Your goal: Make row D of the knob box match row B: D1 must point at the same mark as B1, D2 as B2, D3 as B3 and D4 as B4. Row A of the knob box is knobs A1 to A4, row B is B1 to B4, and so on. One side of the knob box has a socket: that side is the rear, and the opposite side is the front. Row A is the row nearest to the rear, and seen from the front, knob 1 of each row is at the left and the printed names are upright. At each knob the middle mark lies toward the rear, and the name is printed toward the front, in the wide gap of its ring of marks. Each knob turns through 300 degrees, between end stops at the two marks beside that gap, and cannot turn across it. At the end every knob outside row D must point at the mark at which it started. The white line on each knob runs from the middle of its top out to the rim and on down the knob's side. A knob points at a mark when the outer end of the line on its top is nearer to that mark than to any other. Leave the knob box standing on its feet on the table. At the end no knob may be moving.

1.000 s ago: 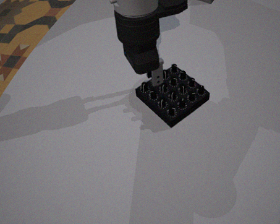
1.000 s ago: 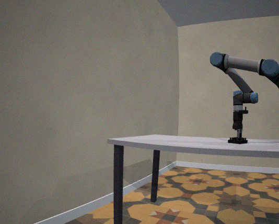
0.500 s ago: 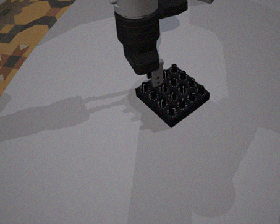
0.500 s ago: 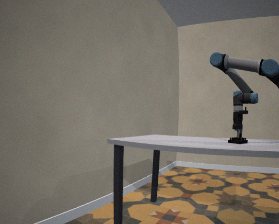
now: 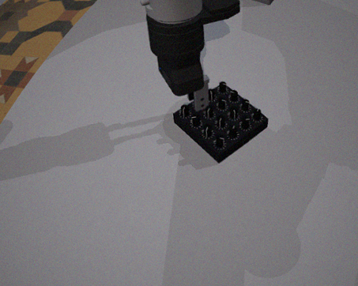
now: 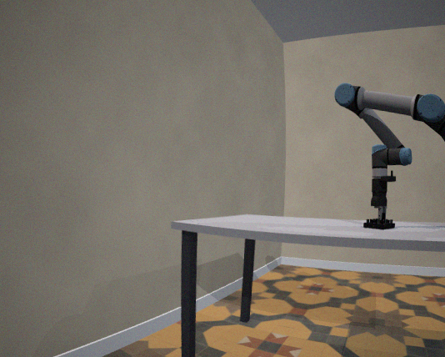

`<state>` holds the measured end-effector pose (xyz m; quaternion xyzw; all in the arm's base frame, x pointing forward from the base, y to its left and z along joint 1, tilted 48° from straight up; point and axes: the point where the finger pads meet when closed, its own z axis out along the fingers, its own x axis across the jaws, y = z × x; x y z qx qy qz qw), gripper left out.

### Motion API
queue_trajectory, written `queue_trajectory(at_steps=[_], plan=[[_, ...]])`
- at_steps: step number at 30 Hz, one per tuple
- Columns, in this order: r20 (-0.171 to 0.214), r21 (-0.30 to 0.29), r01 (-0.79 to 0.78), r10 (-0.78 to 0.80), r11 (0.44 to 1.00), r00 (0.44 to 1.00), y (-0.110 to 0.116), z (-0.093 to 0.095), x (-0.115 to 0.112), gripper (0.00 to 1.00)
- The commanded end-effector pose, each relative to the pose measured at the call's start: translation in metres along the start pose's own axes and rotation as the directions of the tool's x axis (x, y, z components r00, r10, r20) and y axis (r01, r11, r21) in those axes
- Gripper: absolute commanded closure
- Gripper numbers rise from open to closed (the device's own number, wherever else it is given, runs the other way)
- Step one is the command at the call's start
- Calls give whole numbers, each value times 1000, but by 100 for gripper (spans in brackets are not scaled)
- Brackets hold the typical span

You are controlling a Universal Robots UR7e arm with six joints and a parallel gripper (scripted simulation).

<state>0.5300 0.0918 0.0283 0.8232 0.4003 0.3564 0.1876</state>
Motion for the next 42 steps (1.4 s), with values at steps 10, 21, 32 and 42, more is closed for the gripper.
queue_trajectory(at_steps=[10, 21, 32, 42], plan=[[-1, -1, 0, 0, 1000, 1000, 0, 0, 0, 54], [-1, -1, 0, 0, 1000, 1000, 0, 0, 0, 70], [-1, -1, 0, 0, 1000, 1000, 0, 0, 0, 70], [-1, -1, 0, 0, 1000, 1000, 0, 0, 0, 70]])
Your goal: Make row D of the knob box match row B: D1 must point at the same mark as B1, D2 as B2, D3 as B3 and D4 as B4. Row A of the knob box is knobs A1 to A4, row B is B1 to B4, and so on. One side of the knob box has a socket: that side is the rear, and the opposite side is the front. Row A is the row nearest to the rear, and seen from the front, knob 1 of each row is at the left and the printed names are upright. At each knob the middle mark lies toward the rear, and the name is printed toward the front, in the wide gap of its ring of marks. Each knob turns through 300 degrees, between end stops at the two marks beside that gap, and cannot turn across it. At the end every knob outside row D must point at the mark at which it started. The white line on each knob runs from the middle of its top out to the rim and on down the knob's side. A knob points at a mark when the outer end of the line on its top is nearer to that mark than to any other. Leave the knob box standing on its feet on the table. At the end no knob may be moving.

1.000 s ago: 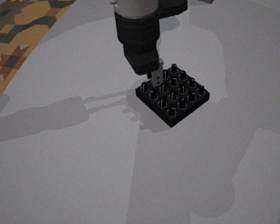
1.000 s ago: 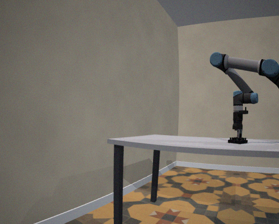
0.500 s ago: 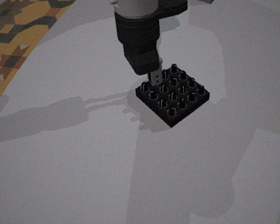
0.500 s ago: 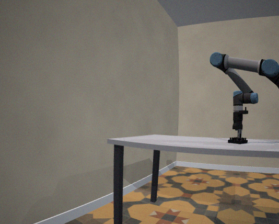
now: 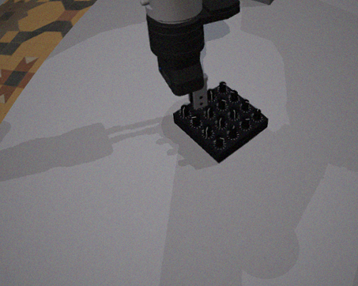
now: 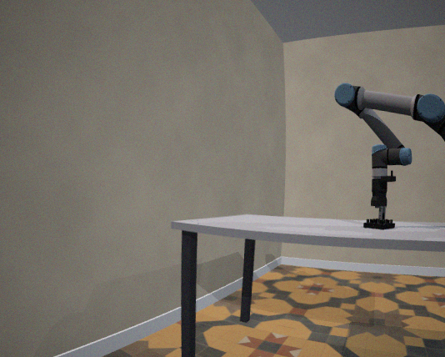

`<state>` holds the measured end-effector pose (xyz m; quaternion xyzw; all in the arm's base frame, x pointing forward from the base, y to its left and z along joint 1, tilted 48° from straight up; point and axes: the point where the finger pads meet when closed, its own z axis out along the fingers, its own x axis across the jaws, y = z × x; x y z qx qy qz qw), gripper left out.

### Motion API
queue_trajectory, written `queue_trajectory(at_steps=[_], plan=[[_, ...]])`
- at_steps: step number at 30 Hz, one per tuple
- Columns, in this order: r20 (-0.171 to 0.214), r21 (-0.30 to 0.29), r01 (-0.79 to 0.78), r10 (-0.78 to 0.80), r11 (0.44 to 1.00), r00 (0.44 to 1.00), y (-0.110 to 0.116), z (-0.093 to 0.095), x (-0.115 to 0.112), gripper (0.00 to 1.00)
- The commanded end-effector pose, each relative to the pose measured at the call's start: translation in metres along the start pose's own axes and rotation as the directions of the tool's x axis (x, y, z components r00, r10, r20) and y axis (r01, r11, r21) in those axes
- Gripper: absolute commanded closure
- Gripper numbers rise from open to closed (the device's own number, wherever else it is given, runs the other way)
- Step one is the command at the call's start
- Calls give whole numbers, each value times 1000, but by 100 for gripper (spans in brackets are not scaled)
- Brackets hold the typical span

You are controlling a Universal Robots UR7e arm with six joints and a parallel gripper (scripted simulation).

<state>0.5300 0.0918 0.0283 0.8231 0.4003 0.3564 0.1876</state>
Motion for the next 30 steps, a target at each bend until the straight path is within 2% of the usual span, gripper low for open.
queue_trajectory(at_steps=[1, 15, 30], plan=[[-1, -1, 0, 0, 1000, 1000, 0, 0, 0, 70], [-1, -1, -29, 29, 1000, 1000, 0, 0, 0, 70], [-1, -1, -176, 176, 984, 984, 0, 0, 0, 70]])
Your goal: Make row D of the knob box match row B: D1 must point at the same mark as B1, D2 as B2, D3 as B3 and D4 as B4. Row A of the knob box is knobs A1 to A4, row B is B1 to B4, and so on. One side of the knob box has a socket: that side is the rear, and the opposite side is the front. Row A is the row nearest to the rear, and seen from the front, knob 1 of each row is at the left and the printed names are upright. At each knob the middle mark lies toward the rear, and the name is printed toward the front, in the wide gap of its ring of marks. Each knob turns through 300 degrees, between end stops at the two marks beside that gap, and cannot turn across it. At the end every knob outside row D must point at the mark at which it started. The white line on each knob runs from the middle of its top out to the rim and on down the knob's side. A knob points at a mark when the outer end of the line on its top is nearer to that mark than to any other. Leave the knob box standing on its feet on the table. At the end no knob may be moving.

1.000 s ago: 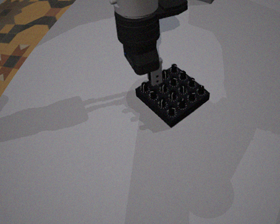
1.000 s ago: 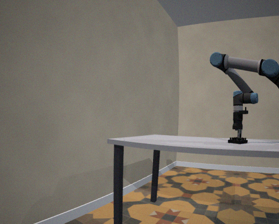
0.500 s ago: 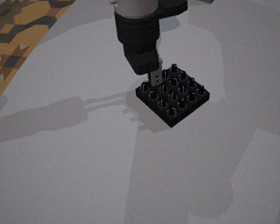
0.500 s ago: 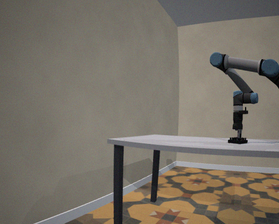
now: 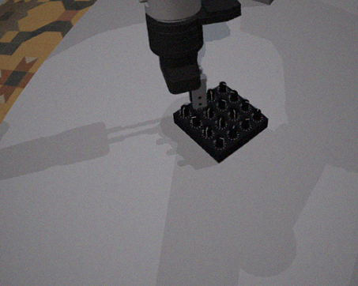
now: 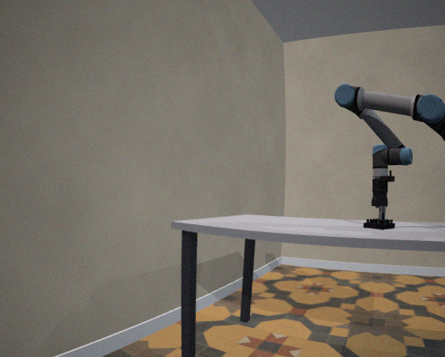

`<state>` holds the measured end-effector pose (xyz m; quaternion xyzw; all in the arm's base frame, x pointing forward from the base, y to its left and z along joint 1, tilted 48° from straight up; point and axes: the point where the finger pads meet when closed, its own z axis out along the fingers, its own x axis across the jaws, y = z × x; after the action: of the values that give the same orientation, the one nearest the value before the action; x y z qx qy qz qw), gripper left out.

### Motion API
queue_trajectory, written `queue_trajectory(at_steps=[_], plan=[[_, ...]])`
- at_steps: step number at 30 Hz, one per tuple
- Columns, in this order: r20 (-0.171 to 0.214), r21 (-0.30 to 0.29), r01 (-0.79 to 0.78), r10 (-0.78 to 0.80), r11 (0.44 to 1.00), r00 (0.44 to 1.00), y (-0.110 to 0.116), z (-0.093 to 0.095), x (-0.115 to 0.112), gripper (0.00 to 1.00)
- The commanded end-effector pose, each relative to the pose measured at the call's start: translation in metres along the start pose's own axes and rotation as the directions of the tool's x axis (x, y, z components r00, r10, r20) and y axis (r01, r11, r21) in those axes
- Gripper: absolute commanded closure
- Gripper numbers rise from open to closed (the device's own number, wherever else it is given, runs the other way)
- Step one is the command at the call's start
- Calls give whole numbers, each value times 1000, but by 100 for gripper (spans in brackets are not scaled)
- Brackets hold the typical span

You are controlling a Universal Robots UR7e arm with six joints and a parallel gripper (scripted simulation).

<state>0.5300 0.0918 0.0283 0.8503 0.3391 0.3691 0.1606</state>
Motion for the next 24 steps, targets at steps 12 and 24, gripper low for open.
queue_trajectory(at_steps=[12, 24], plan=[[-1, -1, -266, 266, 964, 964, 0, 0, 0, 70], [-1, -1, -476, 476, 880, 880, 0, 0, 0, 70]])
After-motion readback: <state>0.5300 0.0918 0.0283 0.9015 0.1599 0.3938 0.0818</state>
